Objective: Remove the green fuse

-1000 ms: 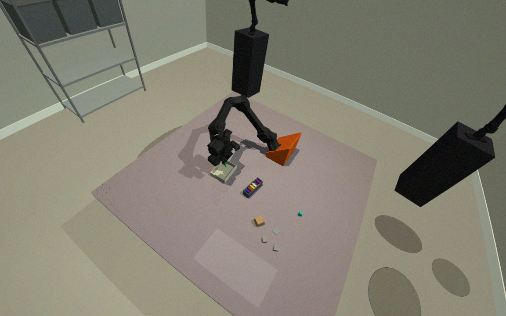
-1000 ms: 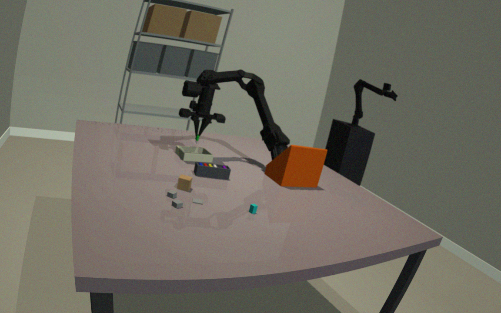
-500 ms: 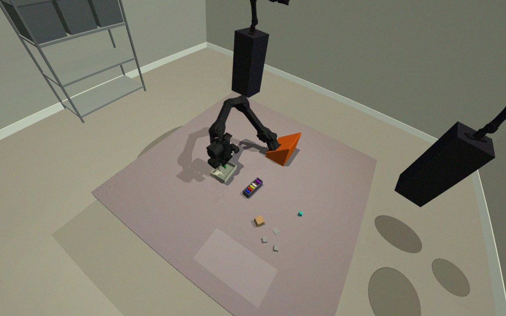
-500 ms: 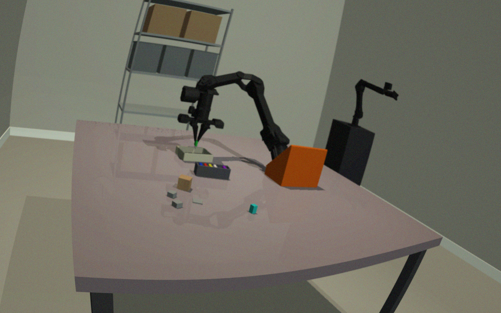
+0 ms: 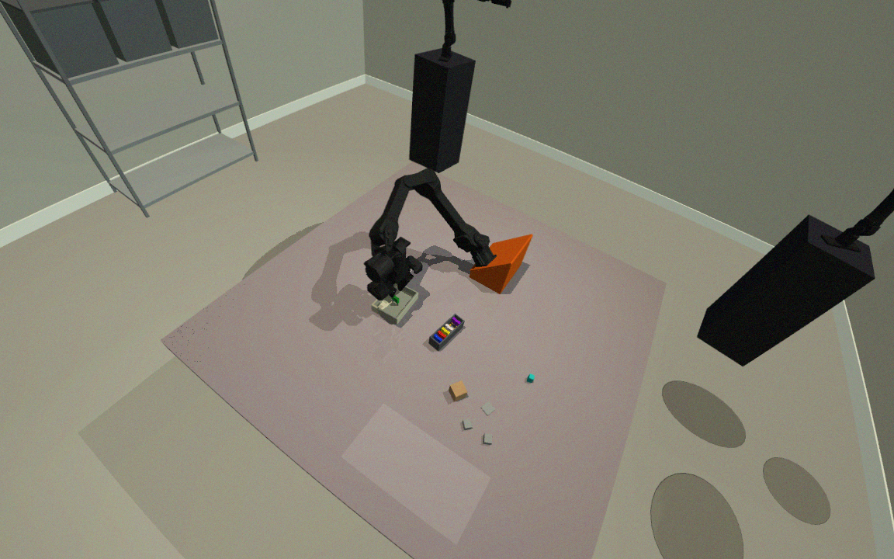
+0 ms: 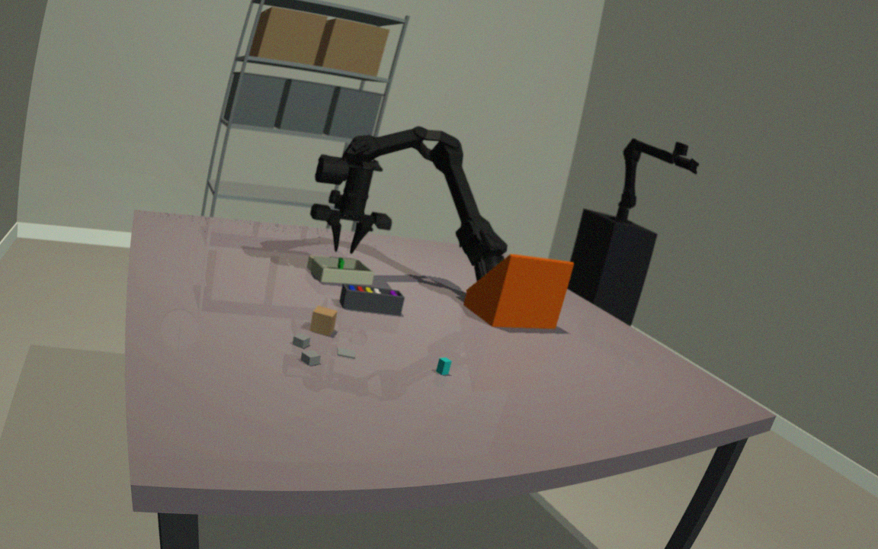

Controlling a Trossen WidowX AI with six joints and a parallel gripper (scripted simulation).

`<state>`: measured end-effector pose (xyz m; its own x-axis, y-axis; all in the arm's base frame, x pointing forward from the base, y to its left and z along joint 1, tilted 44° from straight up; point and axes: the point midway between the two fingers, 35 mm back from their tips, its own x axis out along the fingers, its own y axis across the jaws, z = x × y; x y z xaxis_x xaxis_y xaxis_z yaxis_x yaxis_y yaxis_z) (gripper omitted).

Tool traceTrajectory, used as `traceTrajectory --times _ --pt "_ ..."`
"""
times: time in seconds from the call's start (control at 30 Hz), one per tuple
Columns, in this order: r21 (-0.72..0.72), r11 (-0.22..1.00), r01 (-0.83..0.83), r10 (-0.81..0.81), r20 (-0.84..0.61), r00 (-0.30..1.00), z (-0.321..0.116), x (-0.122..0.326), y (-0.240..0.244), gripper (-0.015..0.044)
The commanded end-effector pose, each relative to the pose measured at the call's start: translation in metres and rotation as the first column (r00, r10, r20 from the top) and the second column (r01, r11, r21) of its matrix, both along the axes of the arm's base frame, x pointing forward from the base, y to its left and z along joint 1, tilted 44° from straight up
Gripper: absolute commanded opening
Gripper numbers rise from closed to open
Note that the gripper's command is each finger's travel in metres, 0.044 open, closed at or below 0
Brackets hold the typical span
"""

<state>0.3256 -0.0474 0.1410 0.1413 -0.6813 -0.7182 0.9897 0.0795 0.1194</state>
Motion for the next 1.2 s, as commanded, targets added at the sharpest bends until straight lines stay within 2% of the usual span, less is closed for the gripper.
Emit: traceTrajectory --times 0.0,0.1,0.27,1.17 --pt "0.000 1.000 -0.001 0.001 0.000 1.000 0.000 0.000 0.001 0.0262" --pt "0.000 1.000 -0.001 0.001 0.000 1.000 0.002 0.000 0.002 0.0330" --pt "-0.005 1.000 -0.006 0.006 -0.003 1.000 0.026 -0.006 0.025 0.0330" --pt "-0.003 1.000 -0.007 0.007 -0.009 1.000 0.024 -0.006 0.024 0.0330"
